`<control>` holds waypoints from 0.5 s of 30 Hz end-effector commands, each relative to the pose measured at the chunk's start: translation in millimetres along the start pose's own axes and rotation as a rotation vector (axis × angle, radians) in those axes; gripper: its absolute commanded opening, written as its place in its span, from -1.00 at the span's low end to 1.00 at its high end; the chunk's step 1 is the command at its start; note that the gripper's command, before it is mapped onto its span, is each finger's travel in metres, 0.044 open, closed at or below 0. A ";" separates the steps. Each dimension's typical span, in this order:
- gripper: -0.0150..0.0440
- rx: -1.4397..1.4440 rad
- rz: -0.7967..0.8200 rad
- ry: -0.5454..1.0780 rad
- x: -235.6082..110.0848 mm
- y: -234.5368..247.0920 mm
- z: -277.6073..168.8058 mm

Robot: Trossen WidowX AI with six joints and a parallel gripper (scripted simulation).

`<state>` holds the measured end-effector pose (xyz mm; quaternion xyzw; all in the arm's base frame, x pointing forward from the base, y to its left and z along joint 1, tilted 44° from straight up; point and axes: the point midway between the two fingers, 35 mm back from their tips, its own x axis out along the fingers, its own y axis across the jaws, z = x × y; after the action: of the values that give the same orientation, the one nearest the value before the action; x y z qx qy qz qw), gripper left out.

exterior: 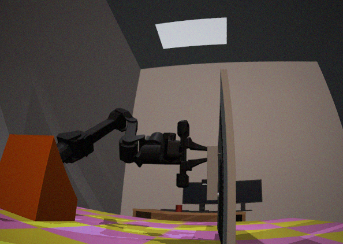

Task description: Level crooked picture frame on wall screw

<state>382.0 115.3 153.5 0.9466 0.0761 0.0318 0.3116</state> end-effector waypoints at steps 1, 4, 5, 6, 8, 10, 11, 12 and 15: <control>-0.49 -0.003 0.000 0.000 0.0 -0.4 0.0; -0.49 -0.059 0.000 0.000 0.0 -0.6 -0.1; -0.49 -0.068 0.000 0.000 0.0 -0.9 -0.1; -0.49 -0.074 0.000 0.000 0.0 -1.0 -0.1; -0.49 -0.084 0.000 0.000 0.0 -1.3 -0.1; -0.49 -0.098 0.000 0.000 0.0 -1.6 -0.1; -0.49 -0.103 0.000 0.000 0.0 -1.7 -0.2; -0.49 -0.108 0.000 0.000 0.0 -1.8 -0.2; -0.49 -0.119 0.000 0.000 -0.1 -2.0 -0.2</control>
<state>381.7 116.7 152.7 0.9287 0.0748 0.0358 0.3613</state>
